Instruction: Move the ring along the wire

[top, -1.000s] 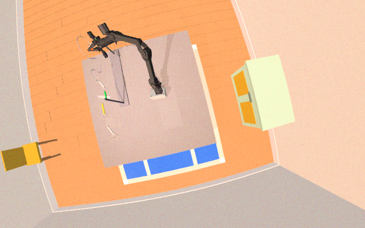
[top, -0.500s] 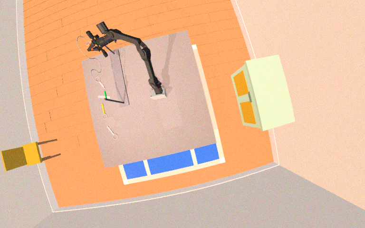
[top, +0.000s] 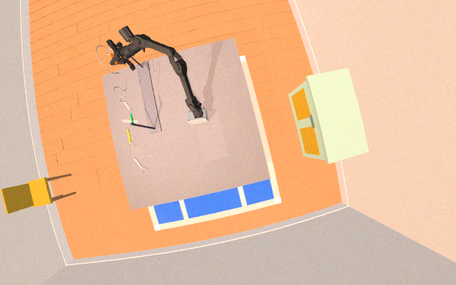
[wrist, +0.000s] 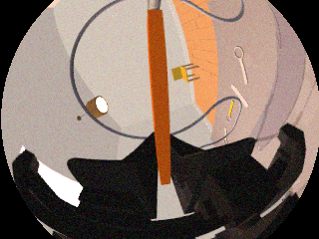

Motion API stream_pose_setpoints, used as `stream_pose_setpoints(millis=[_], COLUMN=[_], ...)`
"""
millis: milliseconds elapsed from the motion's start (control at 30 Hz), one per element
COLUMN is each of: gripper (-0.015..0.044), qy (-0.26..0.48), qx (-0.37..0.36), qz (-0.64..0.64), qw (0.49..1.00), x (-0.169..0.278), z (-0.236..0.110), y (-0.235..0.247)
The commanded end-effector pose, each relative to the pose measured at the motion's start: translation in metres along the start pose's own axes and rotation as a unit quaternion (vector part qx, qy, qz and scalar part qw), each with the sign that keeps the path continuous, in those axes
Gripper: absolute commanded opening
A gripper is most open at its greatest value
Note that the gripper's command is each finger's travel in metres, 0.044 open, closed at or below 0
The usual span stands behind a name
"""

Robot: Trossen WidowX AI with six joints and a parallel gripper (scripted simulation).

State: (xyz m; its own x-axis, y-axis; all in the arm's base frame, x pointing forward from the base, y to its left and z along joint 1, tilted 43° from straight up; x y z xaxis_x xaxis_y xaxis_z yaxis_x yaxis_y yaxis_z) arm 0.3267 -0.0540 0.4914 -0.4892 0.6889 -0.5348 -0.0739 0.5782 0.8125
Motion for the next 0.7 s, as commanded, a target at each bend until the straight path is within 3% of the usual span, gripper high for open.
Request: stream_pose_setpoints(millis=[0, 667], gripper=[-0.015, -0.015], qy=[0.001, 0.007], qx=[0.014, 0.07], qz=[-0.027, -0.139], qw=[1.0, 0.988], x=[-0.0004, 0.0002], z=[-0.0001, 0.0003], y=[0.0002, -0.0002])
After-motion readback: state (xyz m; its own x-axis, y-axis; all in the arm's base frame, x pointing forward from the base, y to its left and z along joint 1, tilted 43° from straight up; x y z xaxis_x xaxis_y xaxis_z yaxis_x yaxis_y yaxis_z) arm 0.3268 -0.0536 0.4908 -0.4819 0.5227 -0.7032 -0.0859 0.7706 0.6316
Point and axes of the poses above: the point midway between the two fingers, 35 mm back from their tips, its own z axis out along the fingers, its own y axis across the jaws, x = y × z, the point moved 7 cm from there along -z, back along the fingers, and after that the axes turned 10 degrees about -z, right-handed, at the moved point
